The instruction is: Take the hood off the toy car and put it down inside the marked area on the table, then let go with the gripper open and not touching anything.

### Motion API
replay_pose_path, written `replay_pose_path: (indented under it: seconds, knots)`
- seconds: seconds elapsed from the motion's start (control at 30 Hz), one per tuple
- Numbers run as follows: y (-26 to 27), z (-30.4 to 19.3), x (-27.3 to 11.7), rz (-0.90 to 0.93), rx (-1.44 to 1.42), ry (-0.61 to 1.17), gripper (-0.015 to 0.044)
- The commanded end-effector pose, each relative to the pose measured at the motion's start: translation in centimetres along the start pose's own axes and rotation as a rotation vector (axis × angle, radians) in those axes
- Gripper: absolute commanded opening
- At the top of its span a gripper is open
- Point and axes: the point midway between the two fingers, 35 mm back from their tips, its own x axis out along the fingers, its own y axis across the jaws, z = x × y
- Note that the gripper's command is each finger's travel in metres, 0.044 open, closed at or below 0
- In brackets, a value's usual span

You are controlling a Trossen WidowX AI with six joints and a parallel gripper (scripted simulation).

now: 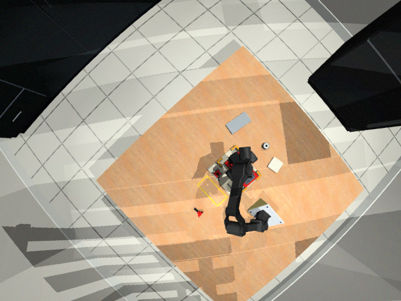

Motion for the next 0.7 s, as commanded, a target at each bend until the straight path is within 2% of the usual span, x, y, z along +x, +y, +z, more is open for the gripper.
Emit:
replay_pose_path:
  seconds: [0.0, 0.43, 0.53, 0.67]
  knots:
    - [0.07, -0.14, 0.34, 0.007, 0.008, 0.002, 0.0440]
    - [0.09, -0.15, 0.97, 0.007, 0.008, 0.002, 0.0440]
    - [0.01, -0.01, 0.69, 0.000, 0.000, 0.000, 0.0361]
    - [0.01, -0.01, 0.69, 0.000, 0.000, 0.000, 0.0335]
